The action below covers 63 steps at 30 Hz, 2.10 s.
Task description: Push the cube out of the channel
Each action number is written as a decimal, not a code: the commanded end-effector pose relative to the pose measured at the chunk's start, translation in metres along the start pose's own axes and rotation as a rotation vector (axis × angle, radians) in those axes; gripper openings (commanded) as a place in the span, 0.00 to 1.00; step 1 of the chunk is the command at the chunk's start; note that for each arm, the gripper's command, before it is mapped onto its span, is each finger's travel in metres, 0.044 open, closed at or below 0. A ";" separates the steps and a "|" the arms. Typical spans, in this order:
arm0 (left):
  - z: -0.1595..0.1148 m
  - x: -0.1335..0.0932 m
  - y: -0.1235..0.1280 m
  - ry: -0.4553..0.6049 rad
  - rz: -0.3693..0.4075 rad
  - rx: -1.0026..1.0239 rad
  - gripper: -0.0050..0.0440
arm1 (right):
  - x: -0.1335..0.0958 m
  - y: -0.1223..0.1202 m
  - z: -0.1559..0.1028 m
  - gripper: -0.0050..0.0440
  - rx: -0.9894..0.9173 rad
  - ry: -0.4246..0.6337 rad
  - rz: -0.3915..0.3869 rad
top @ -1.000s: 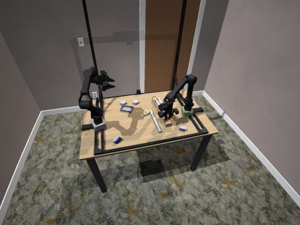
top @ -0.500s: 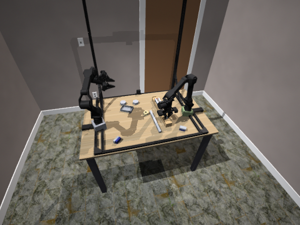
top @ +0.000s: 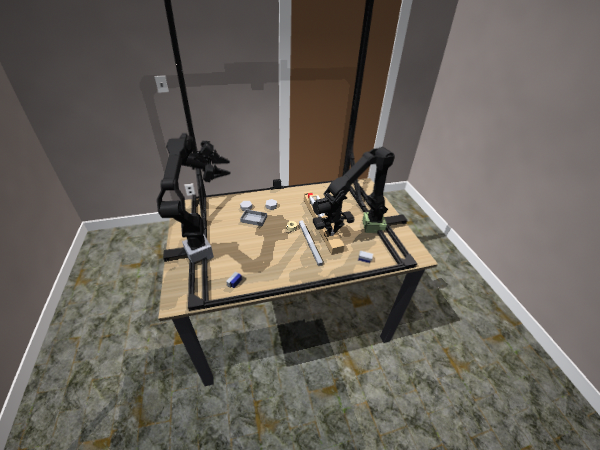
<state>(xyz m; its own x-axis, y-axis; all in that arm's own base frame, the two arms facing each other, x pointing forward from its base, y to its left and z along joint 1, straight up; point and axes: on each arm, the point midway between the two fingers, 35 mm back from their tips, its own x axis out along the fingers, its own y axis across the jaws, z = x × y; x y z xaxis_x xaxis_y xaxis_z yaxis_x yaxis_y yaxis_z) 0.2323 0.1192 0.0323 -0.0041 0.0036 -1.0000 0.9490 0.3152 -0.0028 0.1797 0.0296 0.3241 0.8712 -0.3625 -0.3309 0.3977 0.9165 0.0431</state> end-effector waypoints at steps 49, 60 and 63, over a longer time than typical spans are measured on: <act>0.007 -0.078 -0.002 -0.005 0.003 0.001 0.51 | 0.000 0.000 0.000 0.92 0.003 -0.002 0.001; 0.007 -0.074 -0.003 -0.001 -0.006 0.002 0.55 | 0.000 0.000 0.000 0.92 0.003 -0.002 0.001; 0.011 -0.074 0.000 -0.002 -0.004 0.003 0.55 | 0.000 0.000 0.000 0.92 0.003 -0.002 0.001</act>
<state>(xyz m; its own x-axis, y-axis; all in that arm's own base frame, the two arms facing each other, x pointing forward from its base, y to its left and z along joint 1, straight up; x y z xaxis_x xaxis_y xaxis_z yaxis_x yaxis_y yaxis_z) 0.2326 0.1113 0.1065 -0.0092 0.0006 -1.0000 0.9496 0.3133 -0.0085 0.1798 0.0297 0.3241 0.8715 -0.3620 -0.3309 0.3973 0.9166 0.0436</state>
